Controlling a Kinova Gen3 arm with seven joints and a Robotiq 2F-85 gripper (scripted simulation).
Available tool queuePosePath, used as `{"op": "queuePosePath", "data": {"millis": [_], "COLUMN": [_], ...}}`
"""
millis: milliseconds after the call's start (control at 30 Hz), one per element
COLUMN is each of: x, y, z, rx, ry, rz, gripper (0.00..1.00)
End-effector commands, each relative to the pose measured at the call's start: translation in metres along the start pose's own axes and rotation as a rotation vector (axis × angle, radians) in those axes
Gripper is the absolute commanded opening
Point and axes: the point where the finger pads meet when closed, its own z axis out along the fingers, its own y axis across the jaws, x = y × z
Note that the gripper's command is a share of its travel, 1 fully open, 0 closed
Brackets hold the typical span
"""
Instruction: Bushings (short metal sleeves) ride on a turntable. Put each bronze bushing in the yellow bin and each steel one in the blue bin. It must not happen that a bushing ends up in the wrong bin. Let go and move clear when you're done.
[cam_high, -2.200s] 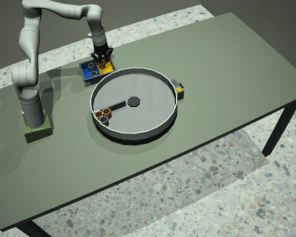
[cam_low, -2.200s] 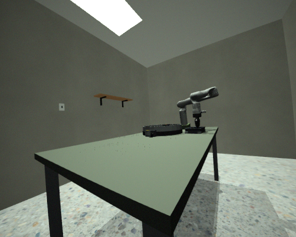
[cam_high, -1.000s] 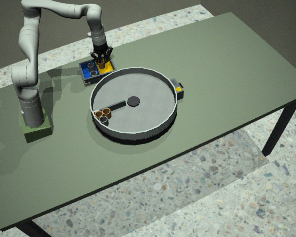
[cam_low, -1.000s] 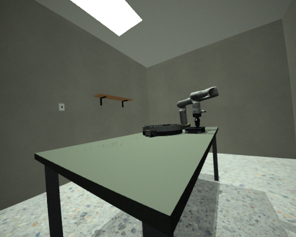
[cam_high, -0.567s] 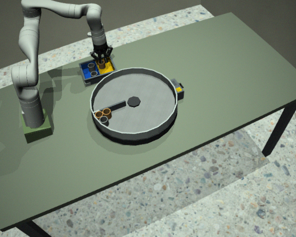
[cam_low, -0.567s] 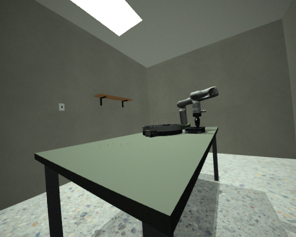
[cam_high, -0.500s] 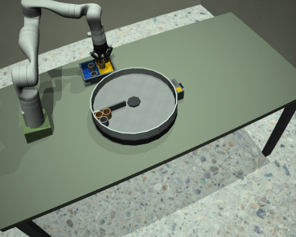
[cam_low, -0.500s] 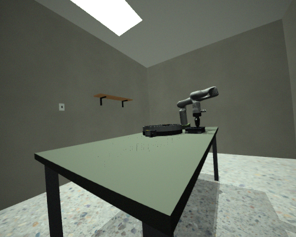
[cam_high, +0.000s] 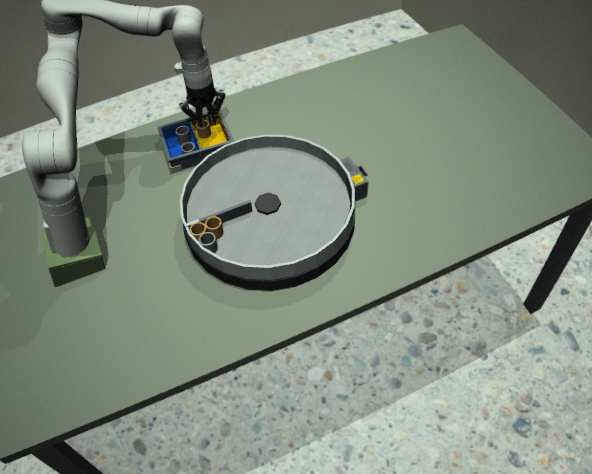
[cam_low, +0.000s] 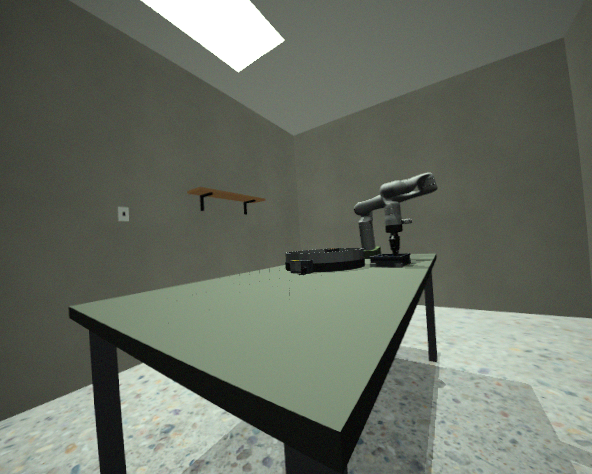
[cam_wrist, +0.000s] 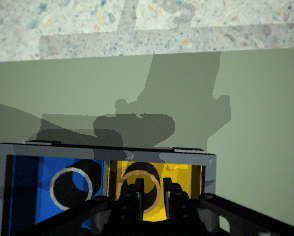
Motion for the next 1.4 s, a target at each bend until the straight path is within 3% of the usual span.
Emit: {"op": "queuePosePath", "data": {"millis": [0, 1367], "x": [0.001, 0.0], "y": [0.001, 0.0], "z": [-0.002, -0.014], "rx": [-0.002, -0.002], "ry": [0.002, 0.002], "rz": [0.0, 0.0], "gripper": [0.19, 0.19]}}
